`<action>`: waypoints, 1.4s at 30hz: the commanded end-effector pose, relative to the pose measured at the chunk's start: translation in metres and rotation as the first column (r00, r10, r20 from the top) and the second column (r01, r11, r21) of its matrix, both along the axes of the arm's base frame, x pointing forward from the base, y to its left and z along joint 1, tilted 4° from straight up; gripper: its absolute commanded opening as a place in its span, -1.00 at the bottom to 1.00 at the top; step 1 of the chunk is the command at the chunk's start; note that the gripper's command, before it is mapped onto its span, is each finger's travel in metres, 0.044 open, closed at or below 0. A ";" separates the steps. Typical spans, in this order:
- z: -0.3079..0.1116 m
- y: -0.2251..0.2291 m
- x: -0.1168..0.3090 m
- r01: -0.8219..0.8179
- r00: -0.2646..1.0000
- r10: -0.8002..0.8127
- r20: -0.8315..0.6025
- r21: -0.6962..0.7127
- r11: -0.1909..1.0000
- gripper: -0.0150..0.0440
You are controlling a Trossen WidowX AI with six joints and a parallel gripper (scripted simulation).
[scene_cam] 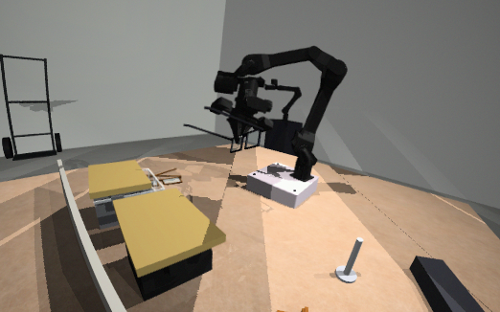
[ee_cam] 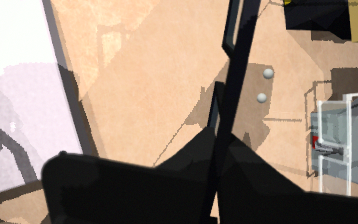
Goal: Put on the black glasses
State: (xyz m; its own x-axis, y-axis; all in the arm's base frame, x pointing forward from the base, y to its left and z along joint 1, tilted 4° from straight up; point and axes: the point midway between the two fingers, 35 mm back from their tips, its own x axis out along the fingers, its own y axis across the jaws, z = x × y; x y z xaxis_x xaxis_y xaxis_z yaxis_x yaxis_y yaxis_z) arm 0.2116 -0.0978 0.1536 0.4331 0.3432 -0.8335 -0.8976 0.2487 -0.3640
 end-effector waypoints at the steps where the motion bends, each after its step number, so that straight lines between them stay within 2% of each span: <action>1: 0.006 -0.007 -0.005 -0.053 0.995 0.056 0.085 -0.040 0.998 -0.49; 13: 0.021 -0.032 -0.020 -0.158 0.931 0.220 0.290 -0.224 0.962 -0.49; 22: 0.032 -0.048 -0.032 -0.179 0.858 0.340 0.385 -0.397 0.900 -0.49; 42: 0.029 -0.048 -0.030 -0.178 0.873 0.318 0.369 -0.366 0.913 -0.49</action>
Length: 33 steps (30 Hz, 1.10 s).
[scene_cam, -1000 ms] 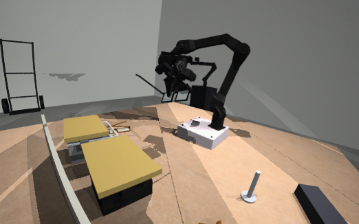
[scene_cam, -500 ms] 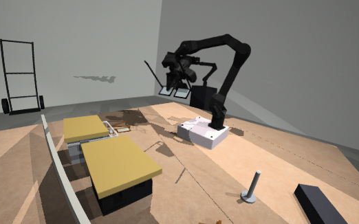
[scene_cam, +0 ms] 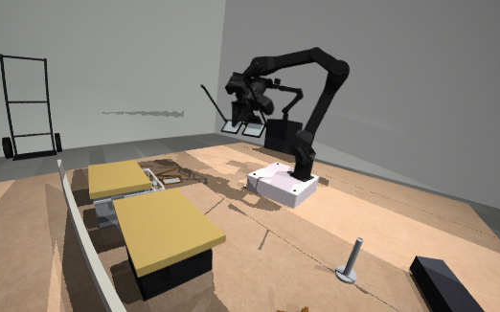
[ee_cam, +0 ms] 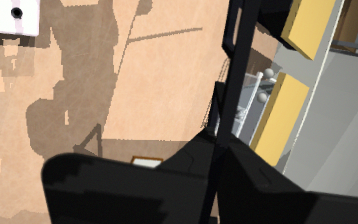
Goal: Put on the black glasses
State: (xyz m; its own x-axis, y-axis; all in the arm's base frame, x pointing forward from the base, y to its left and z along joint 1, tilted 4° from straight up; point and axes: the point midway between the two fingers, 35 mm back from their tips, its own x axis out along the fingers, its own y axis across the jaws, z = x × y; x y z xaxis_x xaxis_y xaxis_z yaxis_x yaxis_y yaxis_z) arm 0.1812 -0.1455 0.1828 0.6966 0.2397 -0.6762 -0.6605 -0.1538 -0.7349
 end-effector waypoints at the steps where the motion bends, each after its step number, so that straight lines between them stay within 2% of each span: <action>1: 0.000 0.000 0.000 0.002 1.000 -0.002 -0.003 0.002 1.000 -0.49; 7: -0.004 0.005 0.004 -0.004 0.999 0.005 -0.039 0.026 1.000 -0.49; 20: -0.020 0.035 0.023 -0.007 0.972 0.033 -0.231 0.112 0.994 -0.49; 33: -0.033 0.065 0.037 0.021 0.912 0.035 -0.408 0.132 0.991 -0.49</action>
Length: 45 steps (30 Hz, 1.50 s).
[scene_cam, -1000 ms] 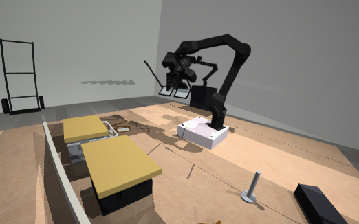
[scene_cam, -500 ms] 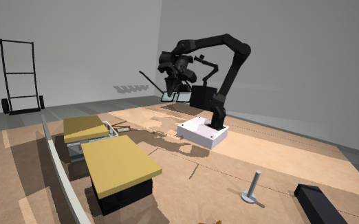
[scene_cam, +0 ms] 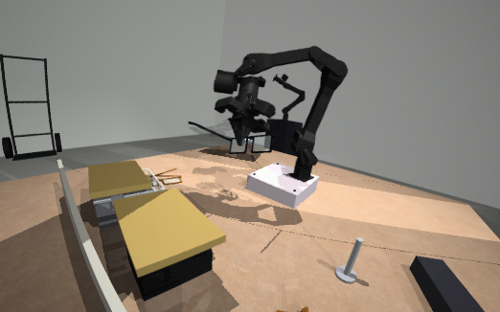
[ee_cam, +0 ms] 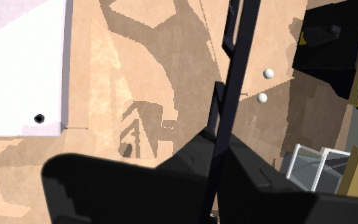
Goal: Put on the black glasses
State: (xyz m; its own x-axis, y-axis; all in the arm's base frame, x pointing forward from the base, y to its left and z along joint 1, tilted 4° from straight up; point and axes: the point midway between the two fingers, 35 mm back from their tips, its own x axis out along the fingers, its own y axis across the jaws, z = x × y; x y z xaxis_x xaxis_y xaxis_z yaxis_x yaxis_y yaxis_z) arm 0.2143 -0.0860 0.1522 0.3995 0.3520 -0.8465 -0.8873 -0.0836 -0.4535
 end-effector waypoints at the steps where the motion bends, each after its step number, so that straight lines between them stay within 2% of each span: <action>1: -0.004 0.008 0.005 0.005 0.998 -0.006 -0.057 -0.003 1.000 -0.49; 24: -0.022 0.064 0.021 0.046 0.951 -0.078 -0.298 -0.113 0.993 -0.49; 45: -0.032 0.116 0.027 0.103 0.914 -0.207 -0.350 -0.292 0.951 -0.49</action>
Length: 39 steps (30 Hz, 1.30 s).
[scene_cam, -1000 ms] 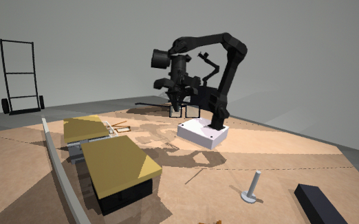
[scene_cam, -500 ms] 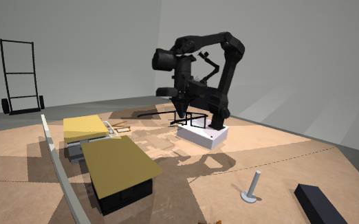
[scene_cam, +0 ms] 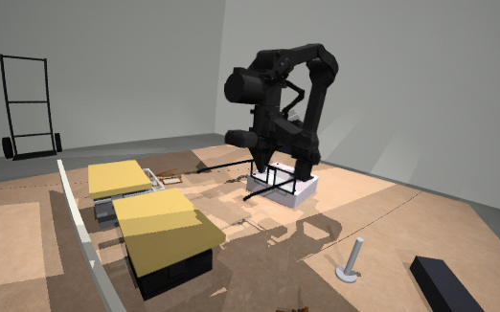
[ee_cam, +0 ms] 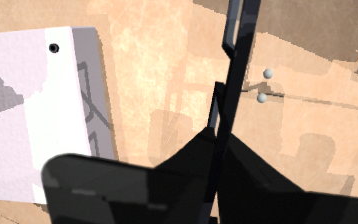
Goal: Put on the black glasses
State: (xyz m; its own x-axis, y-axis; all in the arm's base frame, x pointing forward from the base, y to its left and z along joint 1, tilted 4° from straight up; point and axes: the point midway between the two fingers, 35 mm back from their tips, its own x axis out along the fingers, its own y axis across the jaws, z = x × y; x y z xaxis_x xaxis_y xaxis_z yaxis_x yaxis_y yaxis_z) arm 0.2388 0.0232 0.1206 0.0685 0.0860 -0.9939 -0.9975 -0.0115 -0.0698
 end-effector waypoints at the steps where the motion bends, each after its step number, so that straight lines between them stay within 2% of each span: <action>1: -0.001 0.009 0.002 0.015 1.000 -0.015 0.000 -0.033 0.999 -0.49; 39: -0.031 0.011 0.006 0.015 1.000 -0.015 0.004 -0.023 1.000 -0.49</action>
